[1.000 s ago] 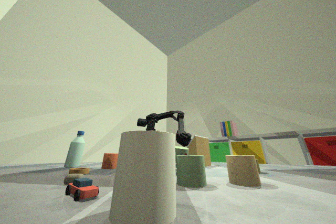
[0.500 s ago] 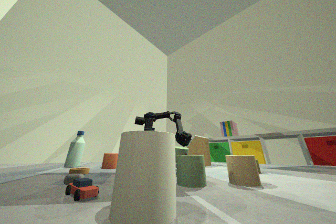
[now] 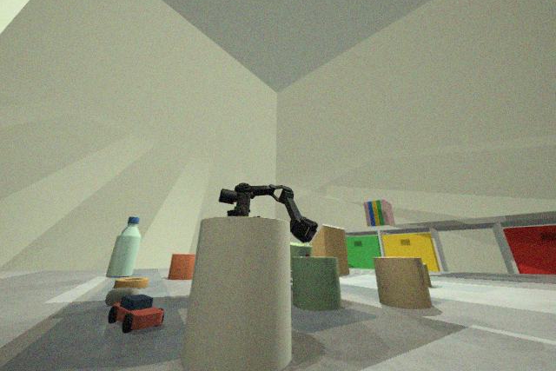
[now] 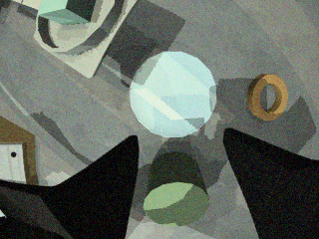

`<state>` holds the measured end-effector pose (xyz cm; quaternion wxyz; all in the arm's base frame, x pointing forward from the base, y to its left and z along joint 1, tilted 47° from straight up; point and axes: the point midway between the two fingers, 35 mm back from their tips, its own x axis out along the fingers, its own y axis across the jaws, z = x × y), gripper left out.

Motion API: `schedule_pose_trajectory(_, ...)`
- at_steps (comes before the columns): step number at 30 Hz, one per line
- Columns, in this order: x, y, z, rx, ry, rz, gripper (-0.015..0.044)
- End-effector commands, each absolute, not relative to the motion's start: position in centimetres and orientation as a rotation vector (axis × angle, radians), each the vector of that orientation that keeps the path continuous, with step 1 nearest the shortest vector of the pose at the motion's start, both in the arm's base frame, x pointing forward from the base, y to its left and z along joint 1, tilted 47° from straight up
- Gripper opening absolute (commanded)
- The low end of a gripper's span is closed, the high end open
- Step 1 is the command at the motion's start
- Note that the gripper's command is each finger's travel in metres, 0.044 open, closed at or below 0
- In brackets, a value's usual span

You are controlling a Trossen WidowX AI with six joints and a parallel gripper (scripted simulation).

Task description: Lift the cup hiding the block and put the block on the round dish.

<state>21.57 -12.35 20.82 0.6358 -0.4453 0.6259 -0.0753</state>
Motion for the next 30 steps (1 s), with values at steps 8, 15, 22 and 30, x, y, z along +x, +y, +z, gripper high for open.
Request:
schedule_pose_trajectory(8, 23.5, -10.3, 19.8, -0.683, 1.352, -0.421, 0.0260)
schedule_pose_trajectory(15, 24.5, -9.1, 19.1, -0.480, 1.294, -0.577, 0.0260)
schedule_pose_trajectory(22, 25.4, -7.7, 18.3, -0.282, 1.220, -0.735, 0.0260)
schedule_pose_trajectory(30, 26.4, -5.9, 17.4, -0.069, 1.109, -0.906, 0.0260)
